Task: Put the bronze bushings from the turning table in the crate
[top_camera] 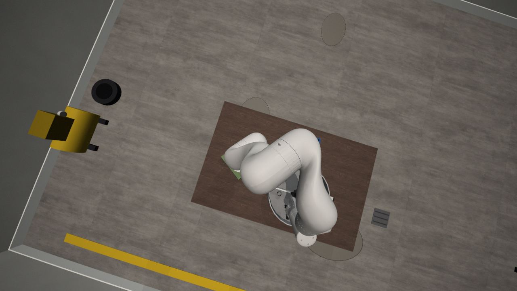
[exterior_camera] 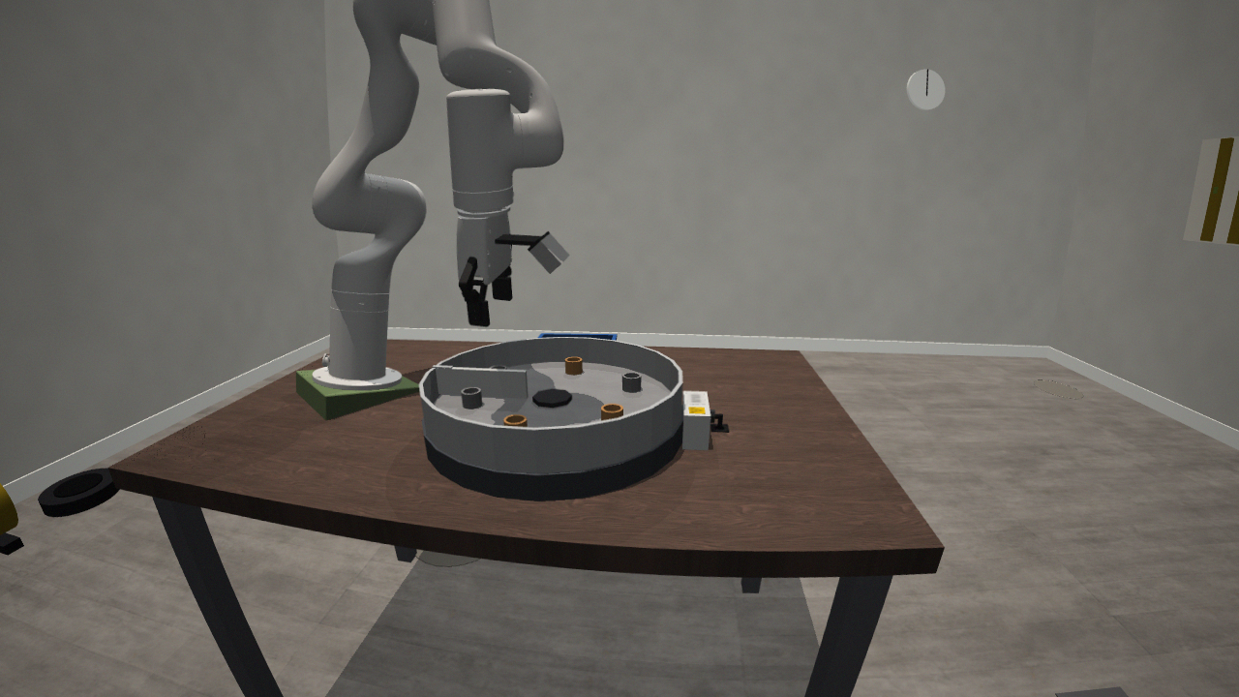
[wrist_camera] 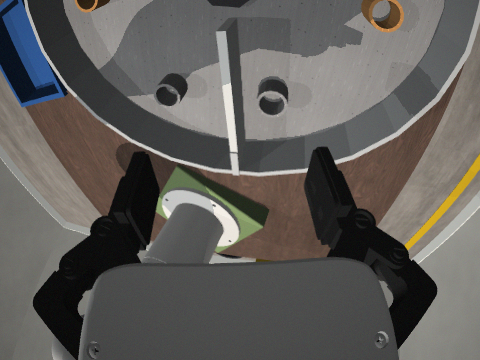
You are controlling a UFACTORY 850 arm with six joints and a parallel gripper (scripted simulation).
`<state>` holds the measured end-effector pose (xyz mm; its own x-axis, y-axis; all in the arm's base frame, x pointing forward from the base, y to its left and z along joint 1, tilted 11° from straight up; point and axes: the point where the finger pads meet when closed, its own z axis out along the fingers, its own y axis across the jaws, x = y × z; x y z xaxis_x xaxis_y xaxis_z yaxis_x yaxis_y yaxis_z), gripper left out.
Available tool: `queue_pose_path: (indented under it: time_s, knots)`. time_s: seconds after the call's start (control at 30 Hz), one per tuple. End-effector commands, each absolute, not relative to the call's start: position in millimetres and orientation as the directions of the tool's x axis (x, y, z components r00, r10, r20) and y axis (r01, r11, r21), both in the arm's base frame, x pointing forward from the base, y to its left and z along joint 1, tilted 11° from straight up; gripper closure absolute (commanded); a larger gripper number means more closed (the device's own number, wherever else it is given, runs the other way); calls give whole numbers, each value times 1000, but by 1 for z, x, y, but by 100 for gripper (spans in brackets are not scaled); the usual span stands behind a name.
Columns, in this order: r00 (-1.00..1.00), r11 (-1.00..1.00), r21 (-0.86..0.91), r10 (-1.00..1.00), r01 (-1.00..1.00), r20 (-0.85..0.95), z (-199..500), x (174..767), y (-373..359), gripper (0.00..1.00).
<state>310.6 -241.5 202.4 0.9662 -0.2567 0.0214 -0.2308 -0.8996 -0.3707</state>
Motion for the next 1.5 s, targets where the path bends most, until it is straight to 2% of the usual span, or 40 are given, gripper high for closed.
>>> queue_pose_path:
  time_s: [0.0,0.1,0.7,0.73,1.47]
  knots:
    - [969,-953,-220,-233,-210,80,208,276,-245,0]
    - [971,-968,-155,-214,-197,105,209,262,-245,0]
    - [971,-969,-153,-214,-196,105,209,261,-245,0]
    - [971,-969,-153,-214,-196,105,209,261,-245,88]
    - [971,-969,-153,-214,-196,105,209,261,-245,88]
